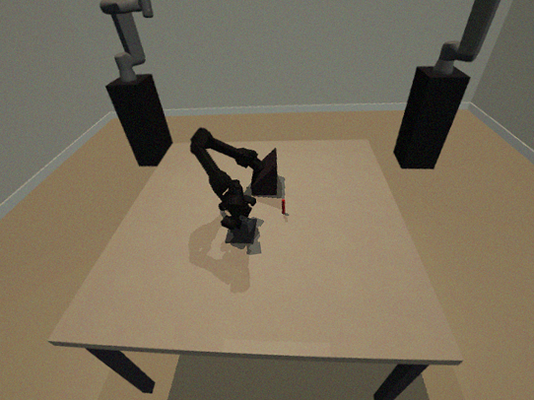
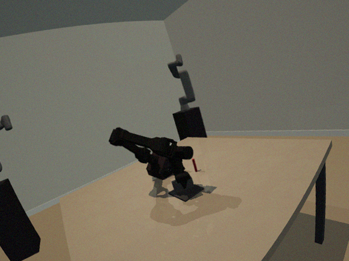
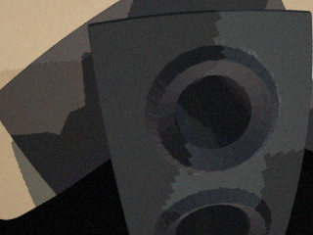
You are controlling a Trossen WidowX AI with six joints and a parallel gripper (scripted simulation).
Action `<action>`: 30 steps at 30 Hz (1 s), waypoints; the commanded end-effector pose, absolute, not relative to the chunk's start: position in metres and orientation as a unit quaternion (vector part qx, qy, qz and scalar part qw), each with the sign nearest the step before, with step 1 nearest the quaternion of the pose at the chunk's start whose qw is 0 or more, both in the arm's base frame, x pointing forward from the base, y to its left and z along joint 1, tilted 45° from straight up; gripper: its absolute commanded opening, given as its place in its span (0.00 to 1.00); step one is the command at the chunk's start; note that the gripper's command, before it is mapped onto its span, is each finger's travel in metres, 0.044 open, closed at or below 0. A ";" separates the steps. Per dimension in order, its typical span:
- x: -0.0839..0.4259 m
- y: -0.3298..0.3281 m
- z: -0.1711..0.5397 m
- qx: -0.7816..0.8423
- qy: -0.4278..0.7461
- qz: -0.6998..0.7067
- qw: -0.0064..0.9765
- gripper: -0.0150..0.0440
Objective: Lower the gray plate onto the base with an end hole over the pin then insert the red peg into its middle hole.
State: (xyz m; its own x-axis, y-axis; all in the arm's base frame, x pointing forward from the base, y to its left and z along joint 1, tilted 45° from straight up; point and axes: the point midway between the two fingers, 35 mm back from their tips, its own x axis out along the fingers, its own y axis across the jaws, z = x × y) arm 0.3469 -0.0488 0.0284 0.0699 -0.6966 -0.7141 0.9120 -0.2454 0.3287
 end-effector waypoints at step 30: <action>0.345 0.018 0.092 0.415 0.133 -0.671 0.600 1.00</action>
